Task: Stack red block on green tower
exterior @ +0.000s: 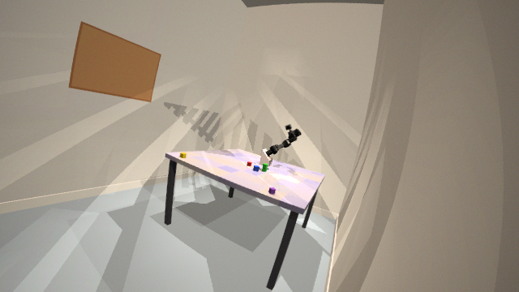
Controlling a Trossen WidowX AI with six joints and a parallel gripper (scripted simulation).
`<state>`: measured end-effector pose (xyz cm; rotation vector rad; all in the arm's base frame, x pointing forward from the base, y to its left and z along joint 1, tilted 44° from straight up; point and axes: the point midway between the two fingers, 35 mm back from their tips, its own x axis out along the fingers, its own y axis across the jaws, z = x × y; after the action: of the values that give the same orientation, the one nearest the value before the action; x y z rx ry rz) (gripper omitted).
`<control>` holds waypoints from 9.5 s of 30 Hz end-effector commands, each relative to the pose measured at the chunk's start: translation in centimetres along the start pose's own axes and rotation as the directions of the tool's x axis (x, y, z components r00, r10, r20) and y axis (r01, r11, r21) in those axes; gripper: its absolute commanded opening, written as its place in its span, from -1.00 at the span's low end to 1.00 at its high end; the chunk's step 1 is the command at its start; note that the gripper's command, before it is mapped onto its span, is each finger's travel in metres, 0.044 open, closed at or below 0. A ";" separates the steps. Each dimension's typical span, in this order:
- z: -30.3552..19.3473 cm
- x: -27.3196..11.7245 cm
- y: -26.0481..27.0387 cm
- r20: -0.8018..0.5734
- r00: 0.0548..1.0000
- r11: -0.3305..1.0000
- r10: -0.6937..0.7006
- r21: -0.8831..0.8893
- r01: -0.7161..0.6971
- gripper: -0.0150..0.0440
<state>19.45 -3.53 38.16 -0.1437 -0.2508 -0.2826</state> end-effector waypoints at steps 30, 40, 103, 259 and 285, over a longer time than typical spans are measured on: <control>-18.0 8.1 4.4 -0.718 0.666 0.901 0.202 -0.129 -0.413 1.00; -25.0 8.1 4.8 -0.860 0.433 0.862 0.270 0.015 -0.507 1.00; -46.7 -5.2 9.4 -0.573 -0.399 0.580 0.716 0.806 -0.115 1.00; -31.4 -1.7 18.8 -0.570 -0.400 0.577 0.717 0.808 -0.116 -0.31; -31.4 -1.7 18.8 -0.570 -0.400 0.577 0.717 0.808 -0.116 1.00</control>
<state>30.40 9.25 5.63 0.4906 1.4742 0.6902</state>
